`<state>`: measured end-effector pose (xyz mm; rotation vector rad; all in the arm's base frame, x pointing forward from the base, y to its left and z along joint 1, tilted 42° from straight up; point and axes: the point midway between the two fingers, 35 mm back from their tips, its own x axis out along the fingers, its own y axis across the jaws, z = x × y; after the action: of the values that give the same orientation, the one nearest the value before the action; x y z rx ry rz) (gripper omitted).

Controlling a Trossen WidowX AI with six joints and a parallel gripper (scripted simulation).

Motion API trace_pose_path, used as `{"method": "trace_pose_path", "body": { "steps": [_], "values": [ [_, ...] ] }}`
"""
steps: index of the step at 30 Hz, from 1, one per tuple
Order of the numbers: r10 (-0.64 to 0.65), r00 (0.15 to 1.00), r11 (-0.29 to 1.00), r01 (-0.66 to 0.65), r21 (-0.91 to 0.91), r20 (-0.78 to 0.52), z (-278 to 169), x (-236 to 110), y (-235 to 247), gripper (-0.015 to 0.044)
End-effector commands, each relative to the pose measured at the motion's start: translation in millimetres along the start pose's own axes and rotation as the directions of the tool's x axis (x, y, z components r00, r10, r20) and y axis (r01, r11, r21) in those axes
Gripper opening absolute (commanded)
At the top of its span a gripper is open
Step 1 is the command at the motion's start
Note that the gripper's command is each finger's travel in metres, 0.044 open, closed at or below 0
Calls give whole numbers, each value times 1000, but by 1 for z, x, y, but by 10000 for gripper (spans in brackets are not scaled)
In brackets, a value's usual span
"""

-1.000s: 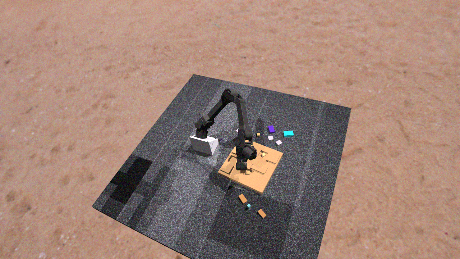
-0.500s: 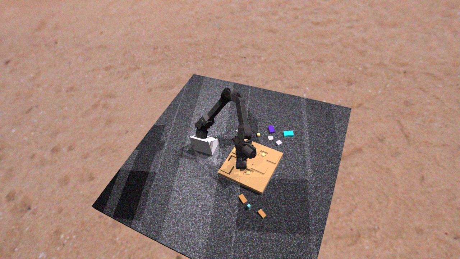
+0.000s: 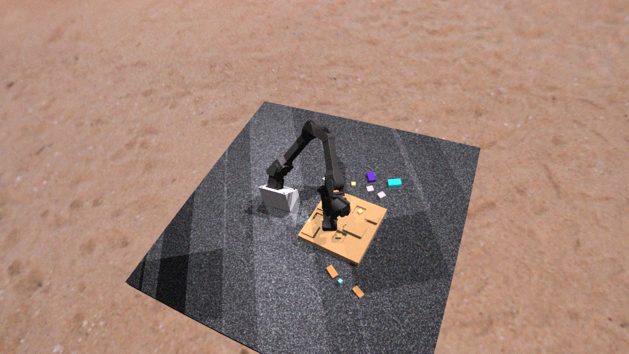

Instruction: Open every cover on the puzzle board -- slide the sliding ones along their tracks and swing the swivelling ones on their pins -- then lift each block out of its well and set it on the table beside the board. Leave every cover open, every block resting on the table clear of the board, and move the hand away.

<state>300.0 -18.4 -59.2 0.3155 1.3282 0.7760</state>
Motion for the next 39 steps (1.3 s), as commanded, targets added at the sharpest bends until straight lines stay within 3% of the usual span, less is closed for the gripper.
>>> {"method": "trace_pose_path", "body": {
  "steps": [1,28,33,39],
  "values": [
    [7,1000,1000,-7,7,-4,-2,2,2,0],
    [5,1000,1000,-5,-5,-4,-1,-12,-2,0],
    [7,1000,1000,-7,2,-5,-1,-29,-2,131],
    [4,1000,1000,-4,-4,-6,-1,-63,-3,144]
  ]
}}
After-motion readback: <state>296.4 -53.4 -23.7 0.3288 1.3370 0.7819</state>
